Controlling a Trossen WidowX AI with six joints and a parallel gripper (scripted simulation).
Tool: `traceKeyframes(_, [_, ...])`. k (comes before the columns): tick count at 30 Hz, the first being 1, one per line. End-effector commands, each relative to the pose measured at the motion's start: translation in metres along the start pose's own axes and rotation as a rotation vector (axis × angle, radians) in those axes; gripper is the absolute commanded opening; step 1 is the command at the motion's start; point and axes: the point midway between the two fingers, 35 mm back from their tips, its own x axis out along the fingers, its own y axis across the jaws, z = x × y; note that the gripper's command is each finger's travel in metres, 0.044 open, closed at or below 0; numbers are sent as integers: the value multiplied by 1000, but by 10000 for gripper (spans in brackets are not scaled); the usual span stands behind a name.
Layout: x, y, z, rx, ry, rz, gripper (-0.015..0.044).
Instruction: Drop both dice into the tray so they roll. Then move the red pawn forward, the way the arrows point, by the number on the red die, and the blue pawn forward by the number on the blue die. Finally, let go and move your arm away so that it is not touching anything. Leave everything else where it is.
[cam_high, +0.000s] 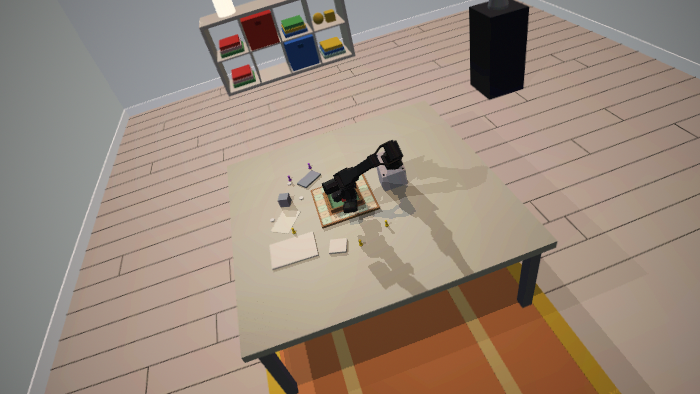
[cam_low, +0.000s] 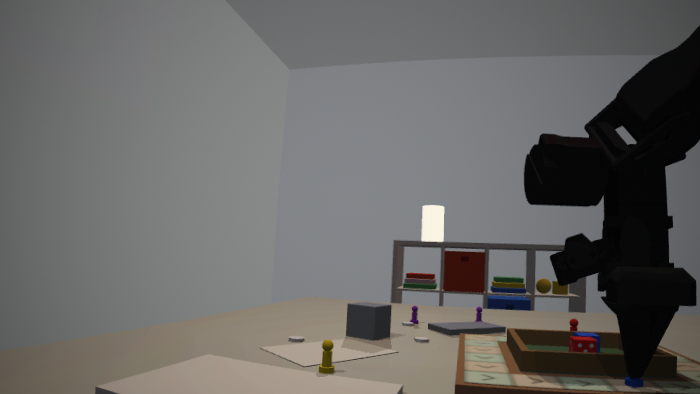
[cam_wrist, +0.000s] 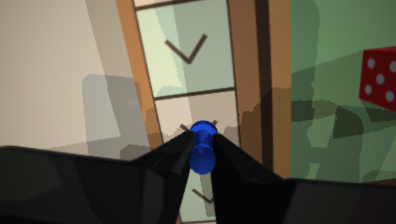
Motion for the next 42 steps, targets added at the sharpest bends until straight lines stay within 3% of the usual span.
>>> traceKeyframes(1, [1, 0, 0, 4, 1, 1, 0])
traceKeyframes(25, [-125, 0, 3, 5, 0, -6, 0])
traceKeyframes(42, [-97, -49, -14, 6, 0, -10, 0])
